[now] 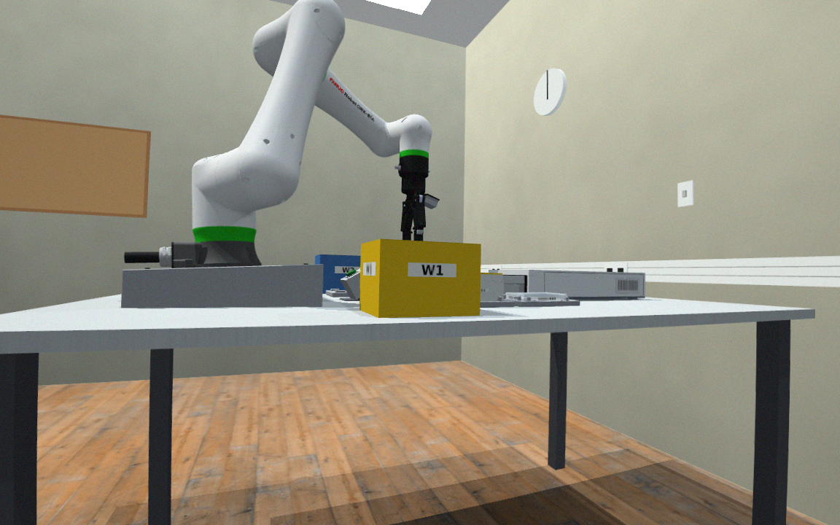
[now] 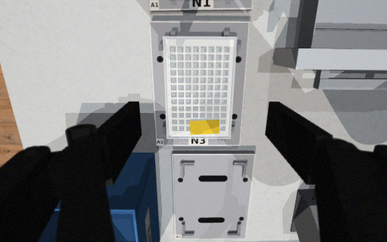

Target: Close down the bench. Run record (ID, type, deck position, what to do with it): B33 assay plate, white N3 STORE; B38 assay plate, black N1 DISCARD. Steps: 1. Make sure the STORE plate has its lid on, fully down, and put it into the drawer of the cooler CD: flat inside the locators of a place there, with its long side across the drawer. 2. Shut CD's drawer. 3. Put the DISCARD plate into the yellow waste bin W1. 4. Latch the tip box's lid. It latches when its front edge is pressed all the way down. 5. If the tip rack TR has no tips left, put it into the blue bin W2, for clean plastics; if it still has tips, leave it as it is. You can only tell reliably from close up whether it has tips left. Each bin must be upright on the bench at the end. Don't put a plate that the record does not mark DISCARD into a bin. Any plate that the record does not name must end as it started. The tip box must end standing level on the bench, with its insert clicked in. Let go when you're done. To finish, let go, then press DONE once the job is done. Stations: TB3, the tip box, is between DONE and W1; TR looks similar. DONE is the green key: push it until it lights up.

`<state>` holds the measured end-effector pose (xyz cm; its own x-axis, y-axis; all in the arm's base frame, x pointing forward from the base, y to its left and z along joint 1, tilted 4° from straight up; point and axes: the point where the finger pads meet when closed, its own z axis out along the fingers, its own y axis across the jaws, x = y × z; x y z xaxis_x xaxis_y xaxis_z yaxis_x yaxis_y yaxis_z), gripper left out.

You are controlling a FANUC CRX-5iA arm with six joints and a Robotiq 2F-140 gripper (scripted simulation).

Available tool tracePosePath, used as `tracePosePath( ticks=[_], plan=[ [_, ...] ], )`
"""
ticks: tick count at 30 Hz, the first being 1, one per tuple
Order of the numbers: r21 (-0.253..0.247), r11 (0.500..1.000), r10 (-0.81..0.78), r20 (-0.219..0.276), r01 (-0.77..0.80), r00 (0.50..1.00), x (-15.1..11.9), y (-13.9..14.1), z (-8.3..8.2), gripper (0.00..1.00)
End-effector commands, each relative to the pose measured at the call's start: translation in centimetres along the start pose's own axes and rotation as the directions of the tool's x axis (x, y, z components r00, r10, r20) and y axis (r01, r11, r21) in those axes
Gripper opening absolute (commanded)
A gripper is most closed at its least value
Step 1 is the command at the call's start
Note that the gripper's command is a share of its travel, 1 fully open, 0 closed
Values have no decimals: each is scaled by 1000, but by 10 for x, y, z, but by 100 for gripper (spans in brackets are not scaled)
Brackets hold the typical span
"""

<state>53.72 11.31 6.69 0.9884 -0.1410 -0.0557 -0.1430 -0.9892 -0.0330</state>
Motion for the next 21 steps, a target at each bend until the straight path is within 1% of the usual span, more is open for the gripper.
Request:
tracePosePath(
  ticks=[1,5,21],
  plan=[
    [0,1000,0,-2,0,1000,1,0,5,70],
    [0,1000,0,-2,0,1000,1,0,7,70],
    [0,1000,0,-2,0,1000,1,0,27,70]
  ],
)
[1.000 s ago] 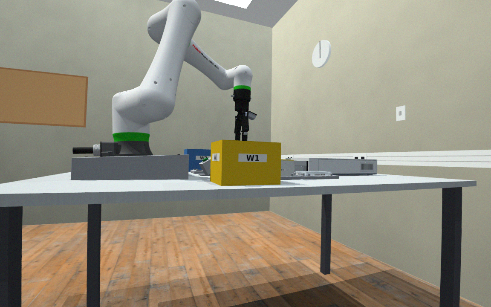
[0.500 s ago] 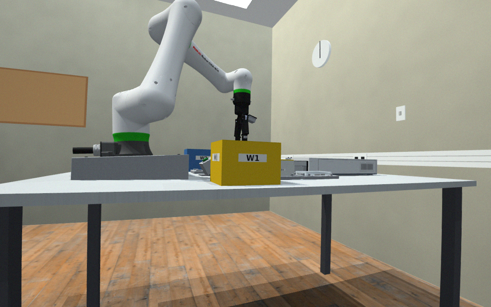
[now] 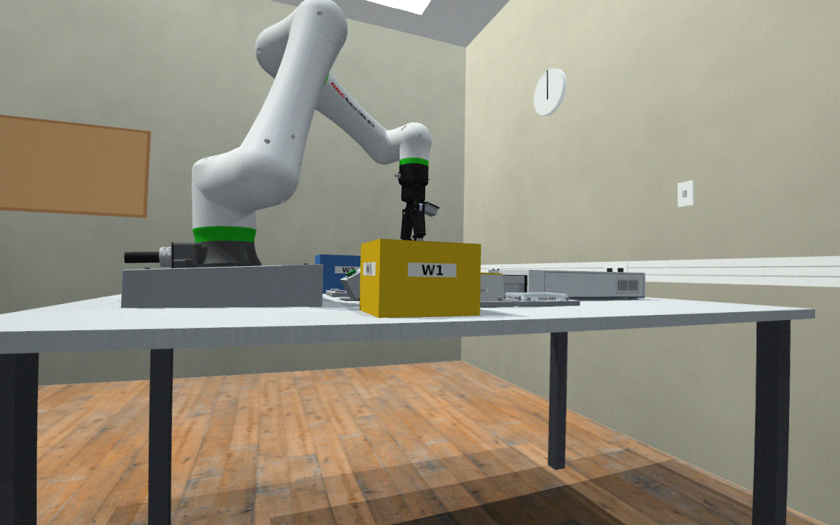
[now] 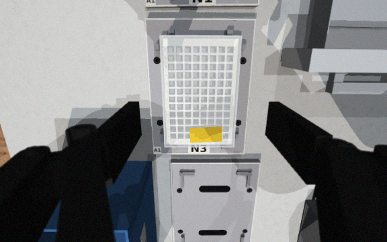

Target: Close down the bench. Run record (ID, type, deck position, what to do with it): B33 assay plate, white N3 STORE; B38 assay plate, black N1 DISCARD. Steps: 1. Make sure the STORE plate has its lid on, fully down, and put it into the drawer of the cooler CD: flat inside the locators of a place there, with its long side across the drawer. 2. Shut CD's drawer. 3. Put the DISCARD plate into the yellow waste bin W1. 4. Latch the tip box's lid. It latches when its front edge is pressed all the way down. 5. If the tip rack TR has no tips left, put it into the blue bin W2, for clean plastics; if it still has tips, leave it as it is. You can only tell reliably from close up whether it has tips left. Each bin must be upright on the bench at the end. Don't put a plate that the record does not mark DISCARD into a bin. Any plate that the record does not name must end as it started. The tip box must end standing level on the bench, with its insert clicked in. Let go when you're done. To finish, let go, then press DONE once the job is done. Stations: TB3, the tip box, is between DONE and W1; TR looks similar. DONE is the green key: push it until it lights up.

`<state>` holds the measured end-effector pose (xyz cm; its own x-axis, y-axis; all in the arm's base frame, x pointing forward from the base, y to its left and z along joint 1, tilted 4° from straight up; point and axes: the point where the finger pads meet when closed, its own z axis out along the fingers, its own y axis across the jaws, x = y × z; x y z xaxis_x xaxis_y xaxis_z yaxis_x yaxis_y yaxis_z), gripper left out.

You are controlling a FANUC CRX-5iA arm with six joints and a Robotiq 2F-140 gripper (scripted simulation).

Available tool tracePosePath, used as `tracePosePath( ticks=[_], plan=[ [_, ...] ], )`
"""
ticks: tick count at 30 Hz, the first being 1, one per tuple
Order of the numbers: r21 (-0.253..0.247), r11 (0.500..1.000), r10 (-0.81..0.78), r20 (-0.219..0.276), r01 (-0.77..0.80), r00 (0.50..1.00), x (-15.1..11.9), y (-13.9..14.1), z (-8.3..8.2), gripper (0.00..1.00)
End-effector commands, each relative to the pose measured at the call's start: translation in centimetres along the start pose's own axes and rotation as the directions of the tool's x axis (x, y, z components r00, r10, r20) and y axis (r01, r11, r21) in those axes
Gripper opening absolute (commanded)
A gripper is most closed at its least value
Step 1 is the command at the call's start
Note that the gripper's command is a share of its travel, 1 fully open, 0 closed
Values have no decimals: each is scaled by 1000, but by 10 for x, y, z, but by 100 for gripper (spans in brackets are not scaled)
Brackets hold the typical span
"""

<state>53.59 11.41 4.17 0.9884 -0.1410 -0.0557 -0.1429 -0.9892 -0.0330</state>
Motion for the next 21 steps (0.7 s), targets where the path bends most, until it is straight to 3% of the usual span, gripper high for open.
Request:
tracePosePath(
  ticks=[1,21],
  plan=[
    [0,1000,0,-2,0,1000,1,0,2,70],
    [0,1000,0,-2,0,1000,1,0,26,70]
  ],
)
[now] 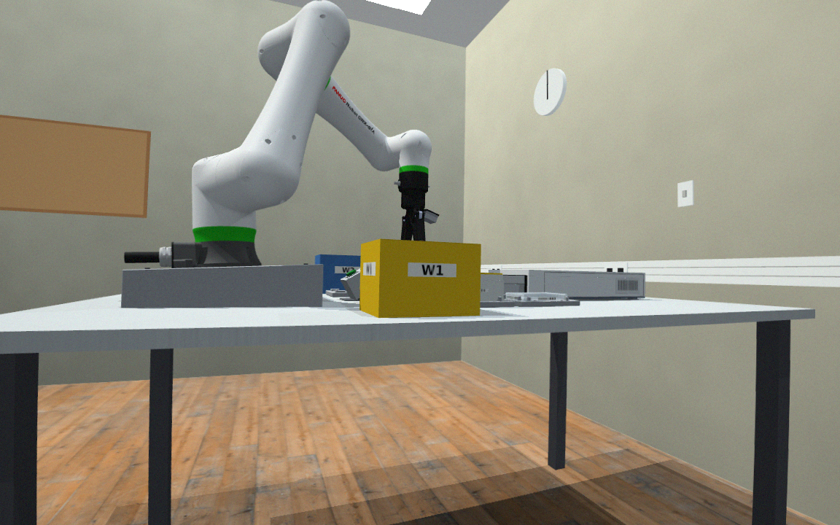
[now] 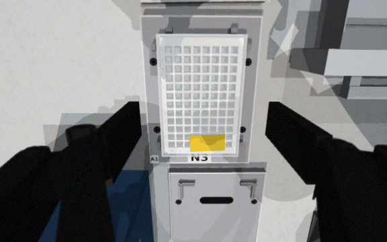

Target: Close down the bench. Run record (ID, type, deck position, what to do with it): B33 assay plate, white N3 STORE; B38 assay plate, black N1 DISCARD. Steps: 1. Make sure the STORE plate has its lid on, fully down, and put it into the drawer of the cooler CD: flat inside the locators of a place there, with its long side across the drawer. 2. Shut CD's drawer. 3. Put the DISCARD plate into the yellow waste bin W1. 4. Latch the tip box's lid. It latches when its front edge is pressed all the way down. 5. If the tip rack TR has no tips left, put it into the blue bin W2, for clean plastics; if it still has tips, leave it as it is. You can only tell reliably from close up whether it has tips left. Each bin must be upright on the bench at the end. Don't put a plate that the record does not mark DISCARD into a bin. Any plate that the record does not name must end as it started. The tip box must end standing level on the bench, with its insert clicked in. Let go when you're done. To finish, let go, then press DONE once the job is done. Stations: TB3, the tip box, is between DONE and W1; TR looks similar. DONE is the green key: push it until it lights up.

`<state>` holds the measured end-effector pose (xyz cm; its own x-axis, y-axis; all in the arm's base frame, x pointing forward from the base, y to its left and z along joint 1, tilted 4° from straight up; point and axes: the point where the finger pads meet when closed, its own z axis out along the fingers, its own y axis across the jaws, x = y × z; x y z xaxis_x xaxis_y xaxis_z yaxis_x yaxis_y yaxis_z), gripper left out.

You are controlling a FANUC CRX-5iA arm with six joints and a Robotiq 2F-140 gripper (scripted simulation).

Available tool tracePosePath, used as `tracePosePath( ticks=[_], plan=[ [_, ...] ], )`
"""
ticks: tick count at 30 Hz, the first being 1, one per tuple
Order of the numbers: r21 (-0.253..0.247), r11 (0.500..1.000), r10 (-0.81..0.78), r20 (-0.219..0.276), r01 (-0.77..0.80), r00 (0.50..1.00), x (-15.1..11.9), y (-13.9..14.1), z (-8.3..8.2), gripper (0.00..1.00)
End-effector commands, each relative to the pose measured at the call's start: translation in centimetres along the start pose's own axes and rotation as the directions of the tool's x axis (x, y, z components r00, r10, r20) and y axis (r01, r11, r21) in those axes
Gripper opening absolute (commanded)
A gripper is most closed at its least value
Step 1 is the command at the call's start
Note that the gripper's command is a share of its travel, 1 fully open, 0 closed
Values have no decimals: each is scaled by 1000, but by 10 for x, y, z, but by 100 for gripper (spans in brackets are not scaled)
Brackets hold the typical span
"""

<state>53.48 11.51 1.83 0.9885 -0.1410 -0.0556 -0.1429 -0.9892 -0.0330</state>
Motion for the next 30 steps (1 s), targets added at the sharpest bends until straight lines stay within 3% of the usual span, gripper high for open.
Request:
tracePosePath(
  ticks=[1,30],
  plan=[
    [0,1000,0,-2,0,1000,1,0,4,70],
    [0,1000,0,-2,0,1000,1,0,39,70]
  ],
)
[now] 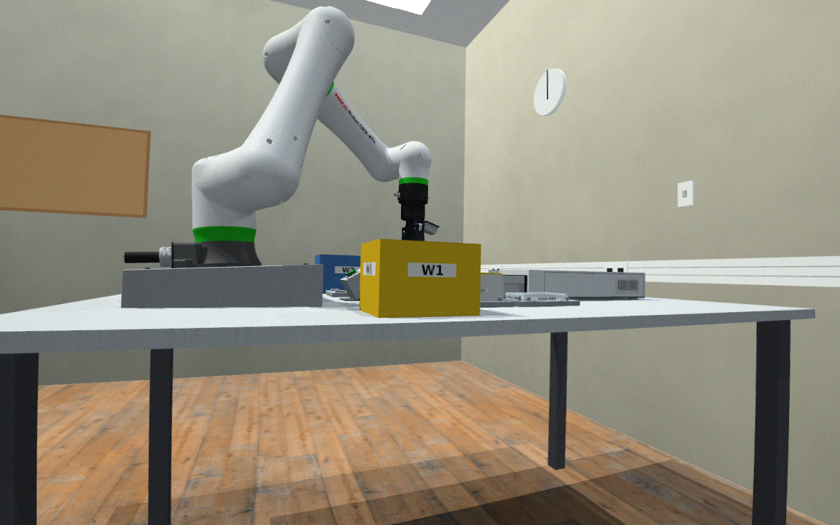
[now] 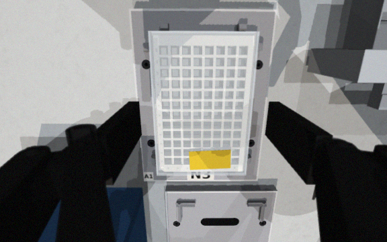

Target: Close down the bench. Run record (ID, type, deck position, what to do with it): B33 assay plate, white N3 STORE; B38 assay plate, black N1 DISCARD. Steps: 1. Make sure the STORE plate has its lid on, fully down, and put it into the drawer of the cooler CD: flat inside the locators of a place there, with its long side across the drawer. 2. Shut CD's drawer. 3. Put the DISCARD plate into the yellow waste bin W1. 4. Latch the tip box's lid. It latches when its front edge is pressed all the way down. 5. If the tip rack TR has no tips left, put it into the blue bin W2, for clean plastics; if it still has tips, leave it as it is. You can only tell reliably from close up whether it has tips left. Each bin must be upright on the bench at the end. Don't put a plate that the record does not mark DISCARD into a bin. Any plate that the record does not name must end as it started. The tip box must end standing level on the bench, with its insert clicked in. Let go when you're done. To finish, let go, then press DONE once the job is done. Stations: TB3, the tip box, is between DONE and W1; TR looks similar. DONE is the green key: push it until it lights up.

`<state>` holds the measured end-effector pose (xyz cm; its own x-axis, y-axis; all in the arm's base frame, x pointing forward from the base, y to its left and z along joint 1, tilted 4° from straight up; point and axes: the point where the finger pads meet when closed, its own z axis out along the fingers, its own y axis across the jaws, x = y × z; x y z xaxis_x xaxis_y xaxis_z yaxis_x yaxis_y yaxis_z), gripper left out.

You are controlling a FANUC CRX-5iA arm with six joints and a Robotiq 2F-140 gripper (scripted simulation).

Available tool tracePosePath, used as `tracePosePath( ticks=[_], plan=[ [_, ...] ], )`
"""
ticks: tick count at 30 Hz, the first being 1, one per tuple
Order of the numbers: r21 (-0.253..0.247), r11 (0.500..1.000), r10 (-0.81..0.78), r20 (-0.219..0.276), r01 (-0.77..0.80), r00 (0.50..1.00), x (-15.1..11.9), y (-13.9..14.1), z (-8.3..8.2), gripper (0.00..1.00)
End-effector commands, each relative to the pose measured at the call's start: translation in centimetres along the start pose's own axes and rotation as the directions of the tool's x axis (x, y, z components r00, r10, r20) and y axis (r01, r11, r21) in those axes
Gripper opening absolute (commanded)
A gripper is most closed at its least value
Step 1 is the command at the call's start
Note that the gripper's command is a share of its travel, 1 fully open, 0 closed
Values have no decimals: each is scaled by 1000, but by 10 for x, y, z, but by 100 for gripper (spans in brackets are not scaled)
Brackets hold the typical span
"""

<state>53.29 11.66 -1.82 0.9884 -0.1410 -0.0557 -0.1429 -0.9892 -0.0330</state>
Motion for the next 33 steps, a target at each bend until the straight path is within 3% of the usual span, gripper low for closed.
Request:
tracePosePath(
  ticks=[1,33],
  plan=[
    [1,1000,0,-2,0,1000,1,0,2,70],
    [1,1000,0,-2,0,1000,1,0,29,70]
  ],
)
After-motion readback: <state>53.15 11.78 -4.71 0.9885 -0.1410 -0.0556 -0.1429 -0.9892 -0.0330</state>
